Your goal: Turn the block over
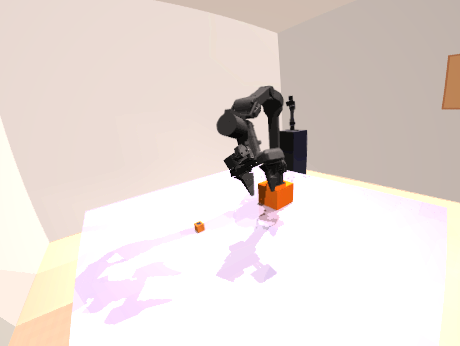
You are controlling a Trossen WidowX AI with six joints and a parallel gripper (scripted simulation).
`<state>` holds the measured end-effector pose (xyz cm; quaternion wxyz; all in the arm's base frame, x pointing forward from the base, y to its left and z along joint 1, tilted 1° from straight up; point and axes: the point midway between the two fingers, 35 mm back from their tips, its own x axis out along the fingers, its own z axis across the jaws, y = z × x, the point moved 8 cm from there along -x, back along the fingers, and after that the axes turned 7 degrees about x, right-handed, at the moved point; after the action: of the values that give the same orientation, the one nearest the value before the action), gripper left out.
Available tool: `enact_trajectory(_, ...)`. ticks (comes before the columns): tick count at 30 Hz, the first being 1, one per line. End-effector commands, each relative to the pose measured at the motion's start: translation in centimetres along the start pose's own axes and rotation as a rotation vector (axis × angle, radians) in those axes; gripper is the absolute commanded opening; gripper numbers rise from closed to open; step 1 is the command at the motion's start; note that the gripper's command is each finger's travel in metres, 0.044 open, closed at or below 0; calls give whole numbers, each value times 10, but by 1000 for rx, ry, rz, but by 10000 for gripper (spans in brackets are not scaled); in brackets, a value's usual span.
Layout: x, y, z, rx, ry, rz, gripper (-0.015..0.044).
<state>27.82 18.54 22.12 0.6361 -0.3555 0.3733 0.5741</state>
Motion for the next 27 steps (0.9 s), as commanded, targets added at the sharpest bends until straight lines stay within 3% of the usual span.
enact_trajectory(1, 4, -39, -34, -24, 94, -46, 440)
enact_trajectory(15, 6, -141, -204, -71, 452, 7, 440)
enact_trajectory(22, 8, -142, -214, -73, 465, 18, 440)
enact_trajectory(27, 37, -140, -229, -73, 465, 18, 440)
